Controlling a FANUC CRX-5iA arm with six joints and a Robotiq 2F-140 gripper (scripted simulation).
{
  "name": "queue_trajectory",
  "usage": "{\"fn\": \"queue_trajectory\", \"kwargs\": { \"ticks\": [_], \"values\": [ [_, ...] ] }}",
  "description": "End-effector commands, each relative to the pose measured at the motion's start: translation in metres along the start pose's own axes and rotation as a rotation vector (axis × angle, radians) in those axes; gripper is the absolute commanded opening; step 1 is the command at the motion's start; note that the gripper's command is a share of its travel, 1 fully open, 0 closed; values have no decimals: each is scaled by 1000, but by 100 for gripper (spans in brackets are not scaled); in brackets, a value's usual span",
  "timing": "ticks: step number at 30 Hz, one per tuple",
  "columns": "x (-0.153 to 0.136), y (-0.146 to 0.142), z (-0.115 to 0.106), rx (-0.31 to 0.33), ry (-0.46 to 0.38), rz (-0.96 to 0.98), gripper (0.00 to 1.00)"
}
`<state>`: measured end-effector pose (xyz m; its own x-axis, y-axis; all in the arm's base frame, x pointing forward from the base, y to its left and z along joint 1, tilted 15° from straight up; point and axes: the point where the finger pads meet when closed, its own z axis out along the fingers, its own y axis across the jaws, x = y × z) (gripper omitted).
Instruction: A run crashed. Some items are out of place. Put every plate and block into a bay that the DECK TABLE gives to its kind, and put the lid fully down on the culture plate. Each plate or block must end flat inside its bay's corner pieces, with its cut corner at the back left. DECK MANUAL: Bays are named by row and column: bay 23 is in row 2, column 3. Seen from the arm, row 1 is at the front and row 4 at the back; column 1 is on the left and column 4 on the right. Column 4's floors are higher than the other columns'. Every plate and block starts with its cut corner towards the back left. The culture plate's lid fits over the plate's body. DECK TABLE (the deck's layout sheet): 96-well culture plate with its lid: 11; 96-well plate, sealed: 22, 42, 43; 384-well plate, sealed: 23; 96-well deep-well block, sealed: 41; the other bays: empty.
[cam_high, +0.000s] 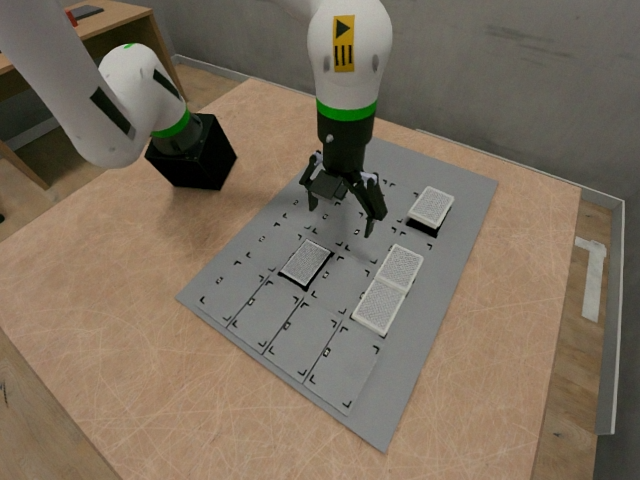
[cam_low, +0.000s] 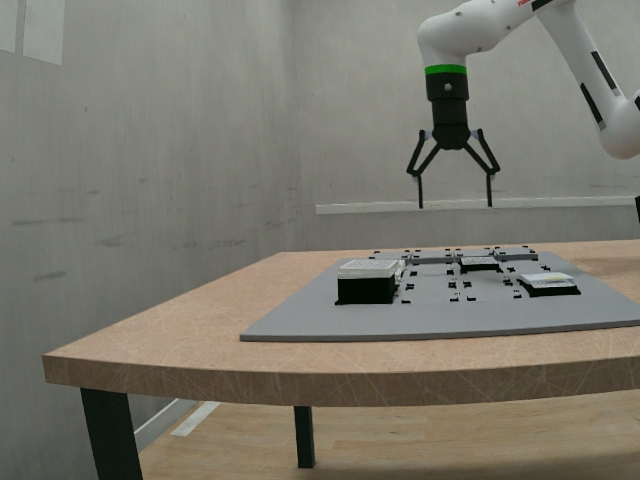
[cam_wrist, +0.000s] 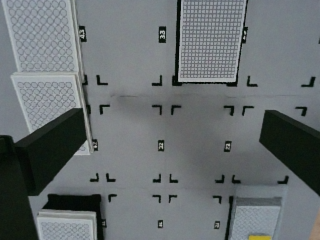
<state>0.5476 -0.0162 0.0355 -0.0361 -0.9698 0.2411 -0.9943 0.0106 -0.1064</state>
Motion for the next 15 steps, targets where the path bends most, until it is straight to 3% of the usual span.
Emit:
{"fn": "queue_trajectory", "kwargs": {
  "ticks": [1,15],
  "values": [
    [7,-11,-1,1,-1,0,100],
    [36,-49,-1,1,-1,0,100]
  ]
}}
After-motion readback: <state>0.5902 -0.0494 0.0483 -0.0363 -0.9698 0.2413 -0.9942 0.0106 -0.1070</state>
